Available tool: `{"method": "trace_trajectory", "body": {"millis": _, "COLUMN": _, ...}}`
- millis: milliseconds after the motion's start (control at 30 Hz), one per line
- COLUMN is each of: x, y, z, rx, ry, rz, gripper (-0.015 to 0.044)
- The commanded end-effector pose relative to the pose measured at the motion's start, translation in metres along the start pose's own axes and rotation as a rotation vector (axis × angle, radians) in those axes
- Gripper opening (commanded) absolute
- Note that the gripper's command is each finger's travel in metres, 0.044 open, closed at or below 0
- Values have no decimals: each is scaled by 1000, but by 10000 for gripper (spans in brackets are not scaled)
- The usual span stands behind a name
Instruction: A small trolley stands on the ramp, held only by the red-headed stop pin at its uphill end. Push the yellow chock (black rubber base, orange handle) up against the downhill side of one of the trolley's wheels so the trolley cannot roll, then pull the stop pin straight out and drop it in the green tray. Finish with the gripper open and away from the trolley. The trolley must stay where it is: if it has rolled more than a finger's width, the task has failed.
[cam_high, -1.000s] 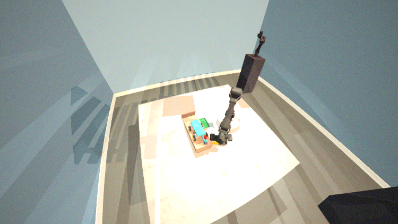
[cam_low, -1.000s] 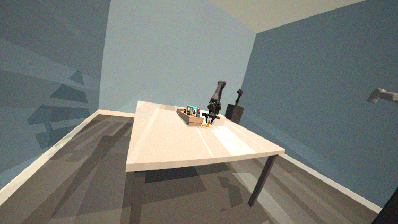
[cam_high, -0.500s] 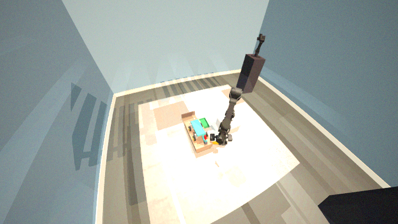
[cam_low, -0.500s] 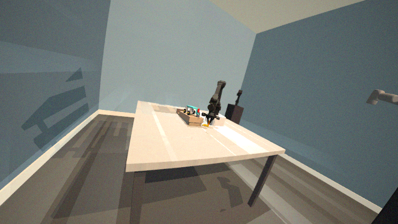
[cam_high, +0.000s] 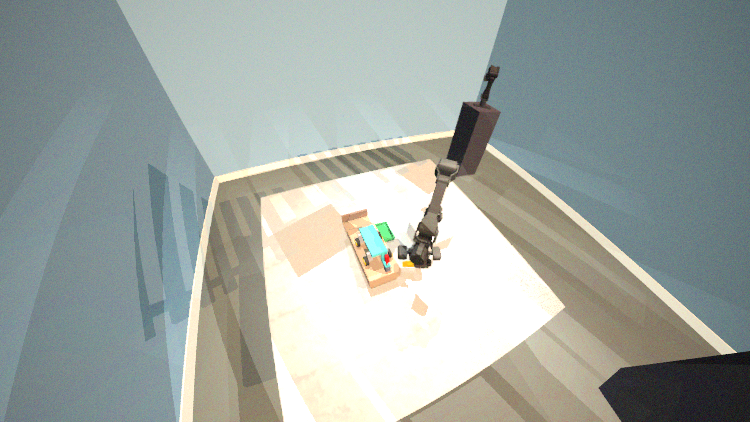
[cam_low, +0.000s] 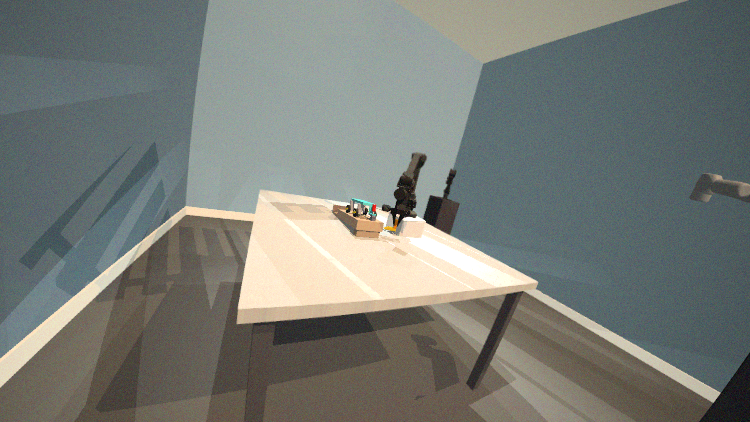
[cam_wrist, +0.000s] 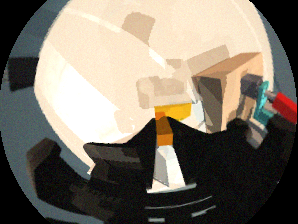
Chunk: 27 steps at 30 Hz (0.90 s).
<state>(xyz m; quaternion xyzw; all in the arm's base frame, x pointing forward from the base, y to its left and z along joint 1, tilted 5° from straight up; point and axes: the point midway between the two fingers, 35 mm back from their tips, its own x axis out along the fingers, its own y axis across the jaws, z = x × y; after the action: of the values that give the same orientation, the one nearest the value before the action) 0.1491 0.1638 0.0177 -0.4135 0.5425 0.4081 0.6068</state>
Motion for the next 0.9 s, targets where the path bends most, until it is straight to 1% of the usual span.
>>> {"method": "trace_trajectory", "body": {"millis": 0, "x": -14, "y": -1, "z": 1, "rx": 3, "ry": -7, "rz": -6, "gripper": 0}}
{"method": "trace_trajectory", "body": {"millis": 867, "x": -100, "y": -2, "z": 4, "rx": 3, "ry": -8, "rz": -6, "gripper": 0}}
